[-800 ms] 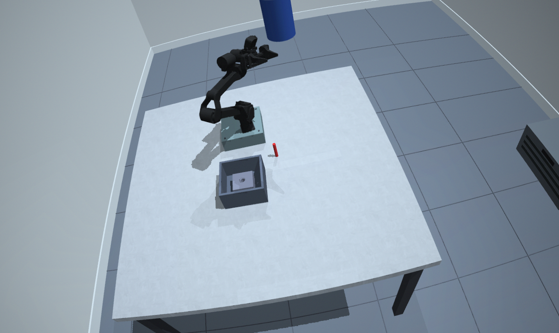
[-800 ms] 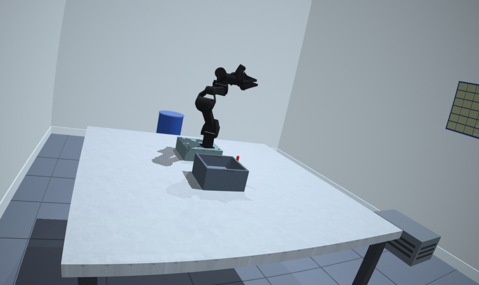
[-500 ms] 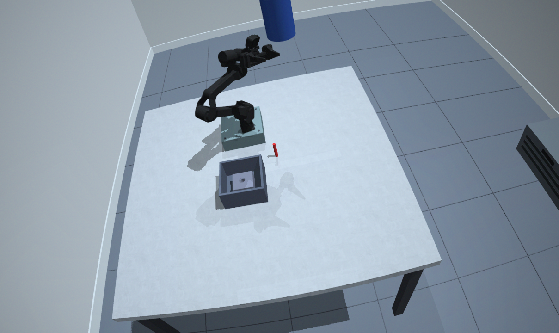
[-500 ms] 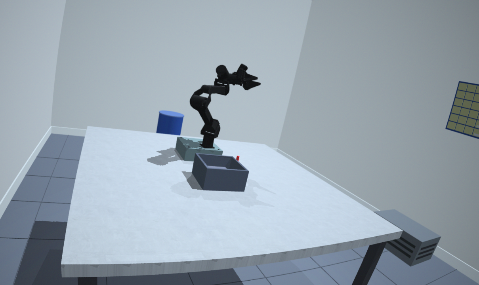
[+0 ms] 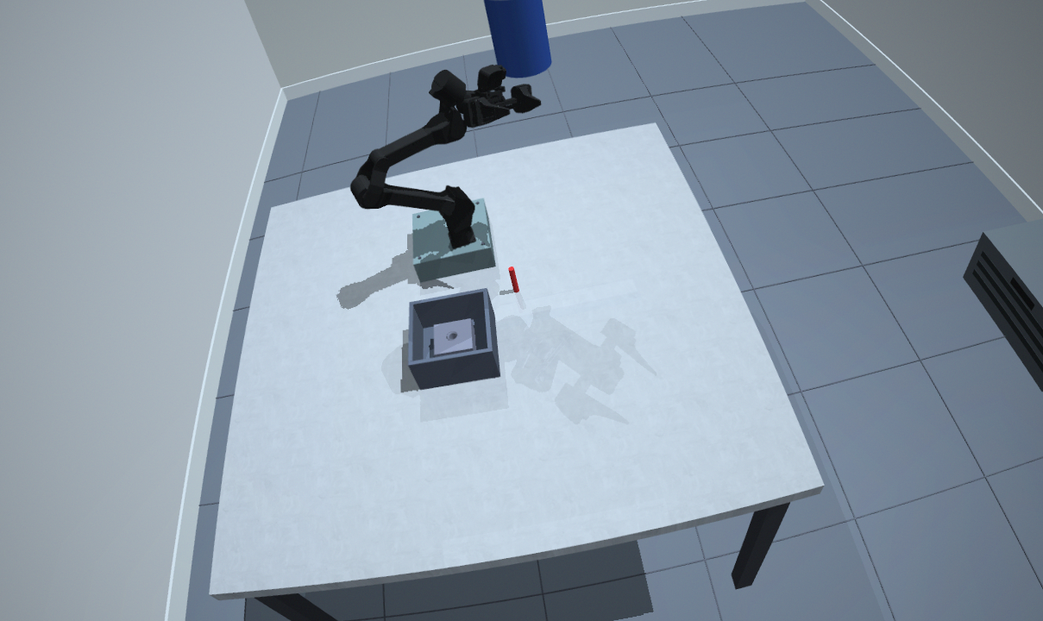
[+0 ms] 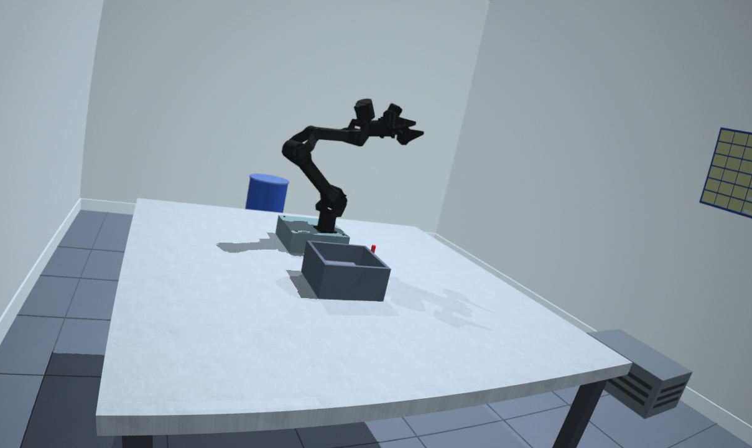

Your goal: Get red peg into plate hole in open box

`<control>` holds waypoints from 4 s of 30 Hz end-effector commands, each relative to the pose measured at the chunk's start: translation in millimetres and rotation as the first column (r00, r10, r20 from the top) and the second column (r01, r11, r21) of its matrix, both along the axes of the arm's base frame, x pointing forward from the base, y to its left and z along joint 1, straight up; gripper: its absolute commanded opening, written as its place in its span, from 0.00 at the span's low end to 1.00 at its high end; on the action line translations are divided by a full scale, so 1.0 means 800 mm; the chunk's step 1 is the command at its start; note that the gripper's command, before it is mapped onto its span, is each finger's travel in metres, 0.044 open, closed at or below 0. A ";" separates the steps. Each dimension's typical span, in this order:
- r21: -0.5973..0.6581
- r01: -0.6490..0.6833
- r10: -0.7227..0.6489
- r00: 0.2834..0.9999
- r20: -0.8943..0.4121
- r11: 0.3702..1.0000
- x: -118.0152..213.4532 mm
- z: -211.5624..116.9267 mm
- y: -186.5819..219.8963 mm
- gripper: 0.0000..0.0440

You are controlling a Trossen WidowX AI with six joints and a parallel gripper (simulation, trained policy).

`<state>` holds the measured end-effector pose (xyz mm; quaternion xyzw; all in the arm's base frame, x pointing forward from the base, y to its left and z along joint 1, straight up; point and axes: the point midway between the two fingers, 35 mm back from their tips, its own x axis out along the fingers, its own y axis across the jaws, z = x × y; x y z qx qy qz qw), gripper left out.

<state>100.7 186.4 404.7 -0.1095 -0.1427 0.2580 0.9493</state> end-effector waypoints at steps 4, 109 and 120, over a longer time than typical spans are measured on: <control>-0.038 0.026 -0.031 0.990 -0.137 0.999 0.053 -0.039 0.028 1.00; -0.681 0.621 -0.290 -0.619 -0.730 0.388 0.095 -0.536 -0.124 0.68; -0.727 0.582 -0.308 -0.662 -0.683 0.363 0.088 -0.548 -0.130 0.02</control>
